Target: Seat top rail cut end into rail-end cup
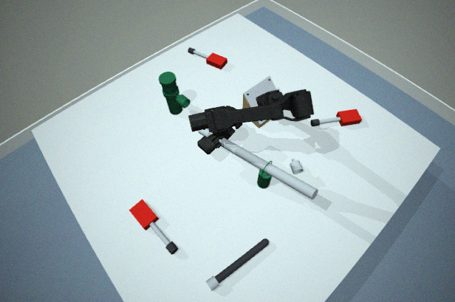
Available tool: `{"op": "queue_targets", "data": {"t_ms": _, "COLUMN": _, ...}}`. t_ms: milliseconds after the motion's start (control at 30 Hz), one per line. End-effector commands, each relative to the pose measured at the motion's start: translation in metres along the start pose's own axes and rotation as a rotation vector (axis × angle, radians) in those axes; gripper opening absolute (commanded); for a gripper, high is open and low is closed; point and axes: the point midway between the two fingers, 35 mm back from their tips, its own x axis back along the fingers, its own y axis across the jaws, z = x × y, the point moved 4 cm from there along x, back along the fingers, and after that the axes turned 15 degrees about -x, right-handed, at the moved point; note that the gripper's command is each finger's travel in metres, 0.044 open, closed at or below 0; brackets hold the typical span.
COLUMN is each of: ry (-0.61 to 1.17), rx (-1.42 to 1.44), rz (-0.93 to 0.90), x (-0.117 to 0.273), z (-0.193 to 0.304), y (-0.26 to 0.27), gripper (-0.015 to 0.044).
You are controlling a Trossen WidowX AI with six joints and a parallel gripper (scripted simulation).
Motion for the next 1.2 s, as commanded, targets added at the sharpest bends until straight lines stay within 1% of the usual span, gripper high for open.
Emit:
{"op": "queue_targets", "data": {"t_ms": 0, "ry": 0.005, "rx": 0.001, "rz": -0.006, "x": 0.005, "z": 0.000, "y": 0.000, "gripper": 0.0000}}
{"op": "queue_targets", "data": {"t_ms": 167, "ry": -0.053, "rx": 0.005, "rz": -0.023, "x": 0.016, "z": -0.007, "y": 0.003, "gripper": 0.0000}}
{"op": "queue_targets", "data": {"t_ms": 467, "ry": -0.291, "rx": -0.007, "rz": -0.077, "x": 0.069, "z": -0.033, "y": 0.006, "gripper": 0.0000}}
{"op": "queue_targets", "data": {"t_ms": 1167, "ry": -0.291, "rx": -0.008, "rz": -0.074, "x": 0.068, "z": -0.033, "y": 0.006, "gripper": 0.0000}}
